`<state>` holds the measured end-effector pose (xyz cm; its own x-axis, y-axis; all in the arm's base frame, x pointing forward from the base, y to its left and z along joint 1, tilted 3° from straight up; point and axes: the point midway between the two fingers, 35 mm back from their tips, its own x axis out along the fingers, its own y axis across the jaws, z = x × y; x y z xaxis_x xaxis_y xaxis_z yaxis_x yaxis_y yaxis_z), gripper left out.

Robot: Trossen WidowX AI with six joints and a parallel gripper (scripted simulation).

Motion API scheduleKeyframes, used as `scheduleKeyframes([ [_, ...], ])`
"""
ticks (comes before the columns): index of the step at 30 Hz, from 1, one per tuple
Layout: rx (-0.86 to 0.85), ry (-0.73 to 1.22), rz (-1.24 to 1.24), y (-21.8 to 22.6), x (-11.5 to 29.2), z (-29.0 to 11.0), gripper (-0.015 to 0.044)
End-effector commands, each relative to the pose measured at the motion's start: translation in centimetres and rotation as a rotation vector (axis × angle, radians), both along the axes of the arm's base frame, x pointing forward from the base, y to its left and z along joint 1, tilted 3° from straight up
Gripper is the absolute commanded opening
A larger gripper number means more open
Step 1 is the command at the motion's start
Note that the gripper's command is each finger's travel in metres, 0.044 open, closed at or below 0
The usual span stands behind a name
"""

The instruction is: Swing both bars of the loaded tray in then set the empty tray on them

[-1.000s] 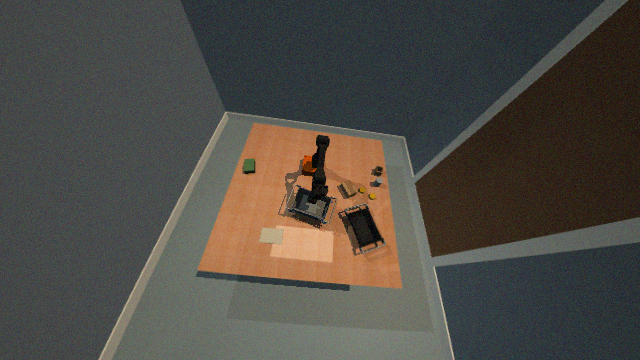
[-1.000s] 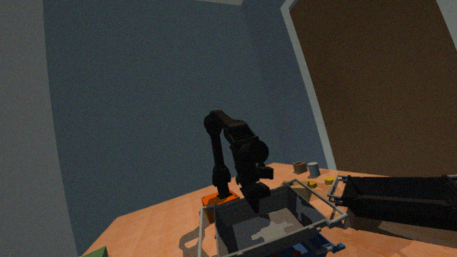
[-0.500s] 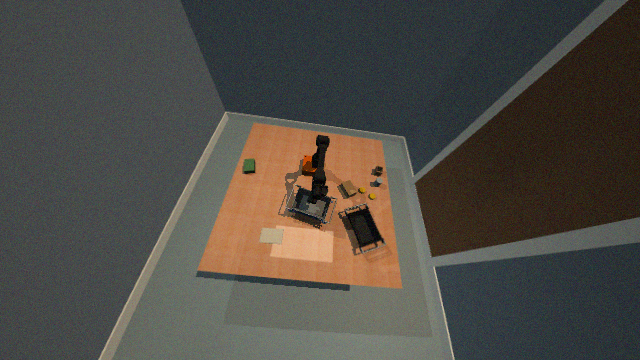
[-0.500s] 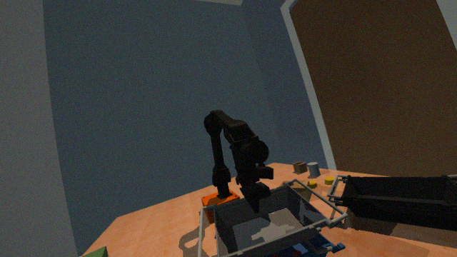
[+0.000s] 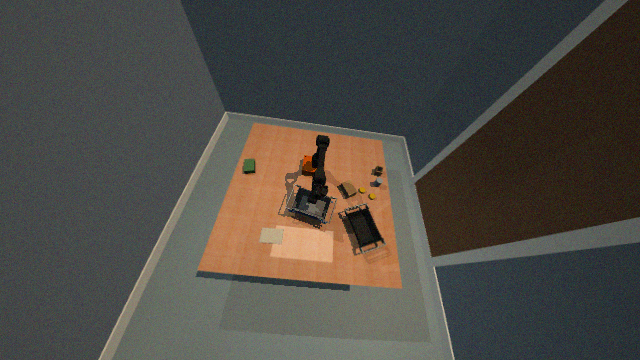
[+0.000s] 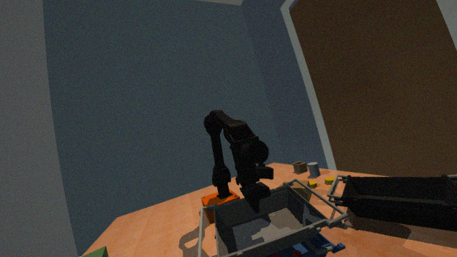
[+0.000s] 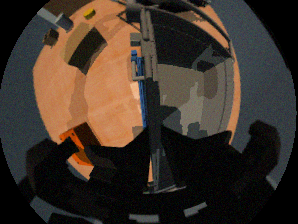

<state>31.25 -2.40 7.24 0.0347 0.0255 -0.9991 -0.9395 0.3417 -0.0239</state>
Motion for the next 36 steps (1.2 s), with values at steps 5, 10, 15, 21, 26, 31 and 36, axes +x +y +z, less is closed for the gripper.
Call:
scheduleKeyframes([
  [5, 0.012, 0.026, -0.001, 0.33, -0.67, -1.31, 0.0],
  [10, 0.012, 0.026, -0.001, 0.34, -0.68, -1.34, 0.0],
  [15, 0.012, 0.026, -0.001, 0.34, -0.68, -1.34, 0.0],
  [21, 0.012, 0.026, -0.001, 0.34, -0.68, -1.34, 0.0],
  [26, 0.012, 0.026, -0.001, 0.34, -0.68, -1.34, 0.0],
  [31, 0.012, 0.026, -0.001, 0.34, -0.68, -1.34, 0.0],
  [36, 0.012, 0.026, -0.001, 0.34, -0.68, -1.34, 0.0],
])
